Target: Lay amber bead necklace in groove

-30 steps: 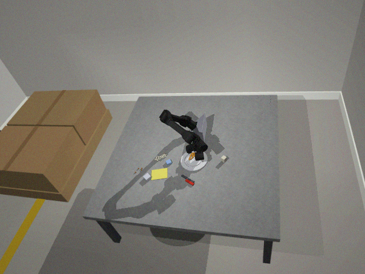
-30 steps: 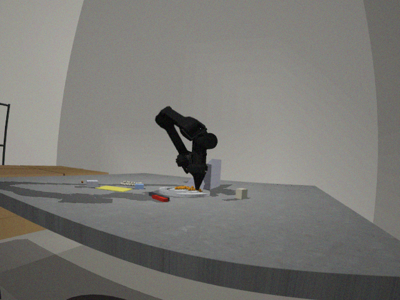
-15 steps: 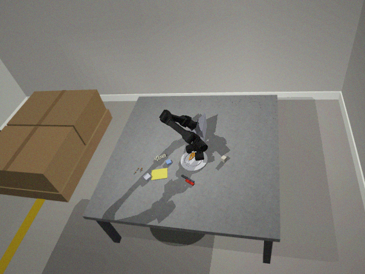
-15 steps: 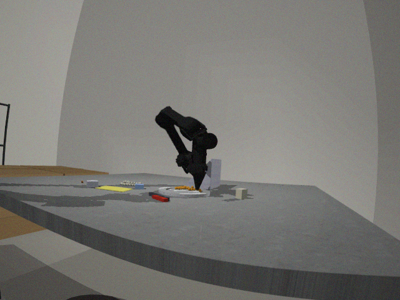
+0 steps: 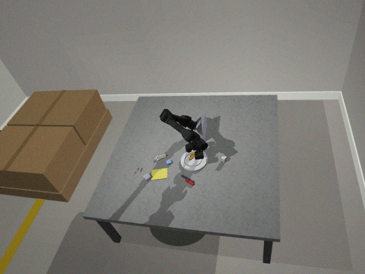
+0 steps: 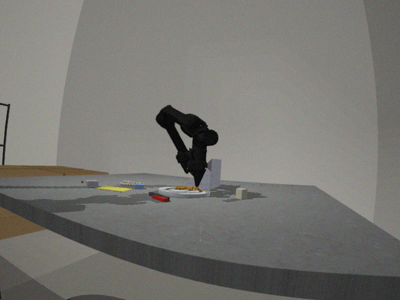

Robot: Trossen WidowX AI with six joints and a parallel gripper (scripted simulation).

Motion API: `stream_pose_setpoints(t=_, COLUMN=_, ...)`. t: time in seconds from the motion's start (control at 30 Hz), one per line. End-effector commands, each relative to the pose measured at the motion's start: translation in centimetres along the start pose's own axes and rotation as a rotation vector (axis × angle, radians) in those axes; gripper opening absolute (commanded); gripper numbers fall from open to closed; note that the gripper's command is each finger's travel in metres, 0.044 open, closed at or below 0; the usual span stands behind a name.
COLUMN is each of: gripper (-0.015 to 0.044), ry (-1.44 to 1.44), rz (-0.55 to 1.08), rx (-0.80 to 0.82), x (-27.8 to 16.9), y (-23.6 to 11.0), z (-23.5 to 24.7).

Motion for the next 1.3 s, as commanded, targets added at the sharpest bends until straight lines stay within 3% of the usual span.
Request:
stream_pose_setpoints(t=0.0, gripper=0.0000, ry=0.004, rz=0.005, rx=-0.002, x=-0.5, y=-0.2, z=0.5)
stream_pose_setpoints(t=0.93, gripper=0.0000, ry=0.005, rz=0.005, rx=-0.001, x=-1.7, y=1.5, z=1.7)
stream_pose_setpoints(t=1.27, gripper=0.0263, ry=0.010, rz=0.011, rx=0.000, x=-1.8, y=1.1, z=1.7)
Point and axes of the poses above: the point midway between the two fingers, 35 mm back from their tips, its own y axis out along the fingers, its own z axis across the jaws, x = y × z, the point moved 1 cm from there along -y, back along the fingers
